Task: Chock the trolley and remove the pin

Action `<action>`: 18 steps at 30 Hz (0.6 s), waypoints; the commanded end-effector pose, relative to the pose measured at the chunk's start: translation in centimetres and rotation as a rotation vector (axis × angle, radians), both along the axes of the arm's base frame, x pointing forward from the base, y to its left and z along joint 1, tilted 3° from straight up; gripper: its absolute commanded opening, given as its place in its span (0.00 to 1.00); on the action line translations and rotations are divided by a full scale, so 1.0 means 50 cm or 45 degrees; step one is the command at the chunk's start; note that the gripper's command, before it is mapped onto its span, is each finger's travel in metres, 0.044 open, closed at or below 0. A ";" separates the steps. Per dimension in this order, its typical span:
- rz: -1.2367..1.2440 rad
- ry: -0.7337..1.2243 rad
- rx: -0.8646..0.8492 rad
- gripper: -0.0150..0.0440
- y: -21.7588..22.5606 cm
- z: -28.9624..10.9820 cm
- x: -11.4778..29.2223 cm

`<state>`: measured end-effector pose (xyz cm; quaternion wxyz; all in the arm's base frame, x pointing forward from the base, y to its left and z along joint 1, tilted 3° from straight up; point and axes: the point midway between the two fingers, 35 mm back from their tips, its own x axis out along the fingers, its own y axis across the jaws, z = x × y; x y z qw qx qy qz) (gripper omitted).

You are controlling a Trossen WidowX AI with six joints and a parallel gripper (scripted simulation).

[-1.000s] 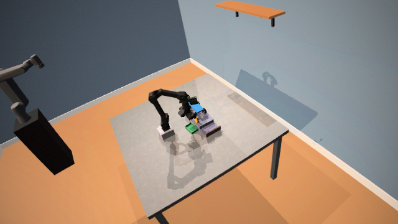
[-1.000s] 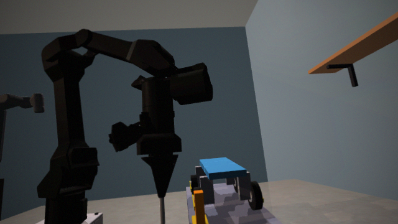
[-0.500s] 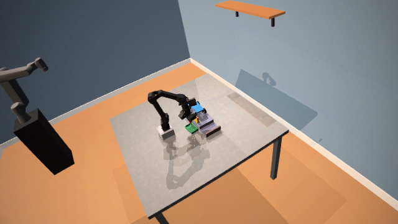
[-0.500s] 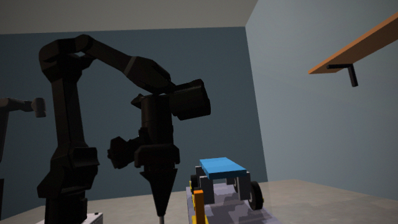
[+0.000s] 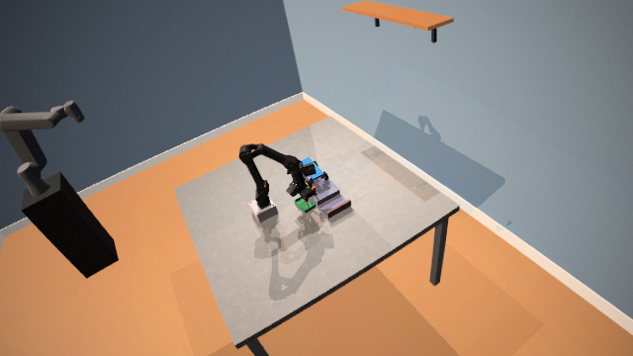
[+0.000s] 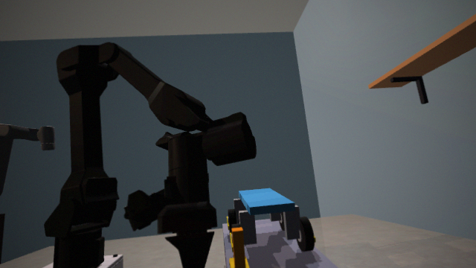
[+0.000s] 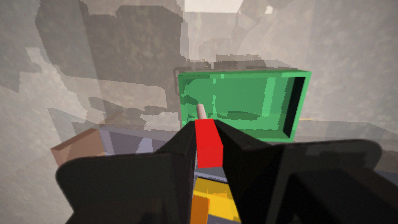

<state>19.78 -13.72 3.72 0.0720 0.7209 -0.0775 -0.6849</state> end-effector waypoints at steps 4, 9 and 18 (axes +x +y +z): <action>0.006 0.002 -0.005 0.48 0.000 -0.004 0.000; 0.006 0.002 -0.005 0.58 0.008 -0.007 0.000; 0.006 0.001 -0.004 0.58 0.020 -0.012 0.001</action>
